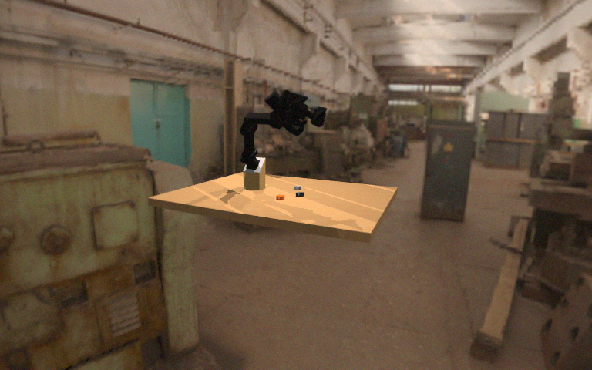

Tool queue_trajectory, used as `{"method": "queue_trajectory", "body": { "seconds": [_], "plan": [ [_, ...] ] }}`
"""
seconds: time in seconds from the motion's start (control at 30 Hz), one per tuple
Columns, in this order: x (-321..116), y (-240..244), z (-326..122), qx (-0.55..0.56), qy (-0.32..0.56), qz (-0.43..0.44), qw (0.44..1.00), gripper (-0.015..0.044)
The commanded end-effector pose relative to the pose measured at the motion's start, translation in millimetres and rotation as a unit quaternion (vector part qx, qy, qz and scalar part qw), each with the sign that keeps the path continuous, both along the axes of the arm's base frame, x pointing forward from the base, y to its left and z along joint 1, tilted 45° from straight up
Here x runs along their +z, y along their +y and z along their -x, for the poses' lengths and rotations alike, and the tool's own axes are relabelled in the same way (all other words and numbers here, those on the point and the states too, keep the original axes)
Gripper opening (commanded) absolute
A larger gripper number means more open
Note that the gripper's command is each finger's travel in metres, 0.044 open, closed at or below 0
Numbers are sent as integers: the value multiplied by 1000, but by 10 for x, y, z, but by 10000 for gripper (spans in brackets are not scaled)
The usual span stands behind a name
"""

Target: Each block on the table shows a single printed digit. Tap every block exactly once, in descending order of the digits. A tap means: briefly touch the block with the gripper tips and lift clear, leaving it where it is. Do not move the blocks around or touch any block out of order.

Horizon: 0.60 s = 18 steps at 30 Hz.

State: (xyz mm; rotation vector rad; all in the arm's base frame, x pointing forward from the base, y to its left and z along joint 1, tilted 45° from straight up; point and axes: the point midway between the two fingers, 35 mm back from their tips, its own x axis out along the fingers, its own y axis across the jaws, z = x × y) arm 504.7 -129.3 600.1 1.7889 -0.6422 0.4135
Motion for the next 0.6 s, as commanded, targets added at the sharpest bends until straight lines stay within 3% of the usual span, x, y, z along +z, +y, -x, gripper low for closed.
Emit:
{"method": "queue_trajectory", "body": {
  "seconds": [0.0,0.13,0.27,0.4,0.57],
  "plan": [
    [-32,-1,-16,-4,8,2,1000,400],
    [-737,14,-248,-81,169,51,981,400],
    [-1654,95,-275,-137,363,147,910,400],
    [-2579,214,-18,-150,540,273,782,400],
    [-3537,347,612,-108,693,438,563,400]
  ]
}}
